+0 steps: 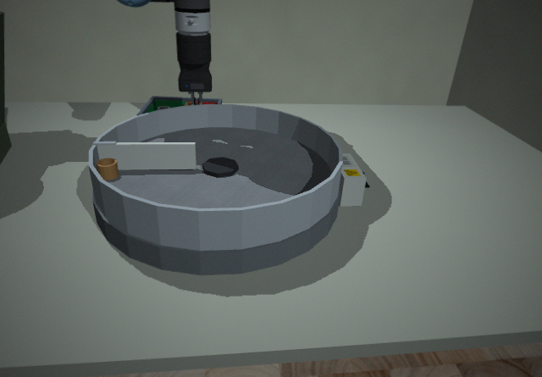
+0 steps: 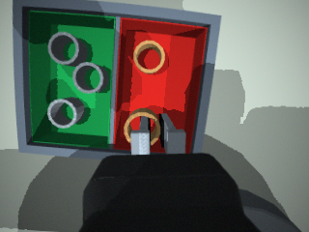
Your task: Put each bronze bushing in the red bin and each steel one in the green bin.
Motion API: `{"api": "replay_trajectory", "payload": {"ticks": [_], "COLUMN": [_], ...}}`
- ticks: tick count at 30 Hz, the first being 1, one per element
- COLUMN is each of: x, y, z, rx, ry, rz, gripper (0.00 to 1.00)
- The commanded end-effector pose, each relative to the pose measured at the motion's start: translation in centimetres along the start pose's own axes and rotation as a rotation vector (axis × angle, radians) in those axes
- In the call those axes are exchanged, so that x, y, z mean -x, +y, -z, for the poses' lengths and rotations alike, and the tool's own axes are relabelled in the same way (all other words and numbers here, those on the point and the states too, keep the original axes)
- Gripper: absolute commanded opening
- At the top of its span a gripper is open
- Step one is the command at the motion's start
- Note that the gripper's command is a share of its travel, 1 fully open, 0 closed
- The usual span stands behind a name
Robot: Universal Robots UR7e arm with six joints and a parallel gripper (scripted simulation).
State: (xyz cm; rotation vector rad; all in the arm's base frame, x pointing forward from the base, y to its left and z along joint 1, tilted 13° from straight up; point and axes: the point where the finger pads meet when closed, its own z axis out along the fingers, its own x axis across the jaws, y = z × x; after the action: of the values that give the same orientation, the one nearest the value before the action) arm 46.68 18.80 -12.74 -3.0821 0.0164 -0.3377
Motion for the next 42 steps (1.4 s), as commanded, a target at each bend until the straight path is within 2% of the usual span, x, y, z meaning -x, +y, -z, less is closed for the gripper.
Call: {"api": "replay_trajectory", "payload": {"ticks": [1,42], "x": [0.0,0.0], "y": [0.0,0.0], "z": [-0.3,-2.3], "rx": [0.0,0.0], "ry": [0.001,0.001], "rz": [0.0,0.0], "gripper": [0.0,0.0]}}
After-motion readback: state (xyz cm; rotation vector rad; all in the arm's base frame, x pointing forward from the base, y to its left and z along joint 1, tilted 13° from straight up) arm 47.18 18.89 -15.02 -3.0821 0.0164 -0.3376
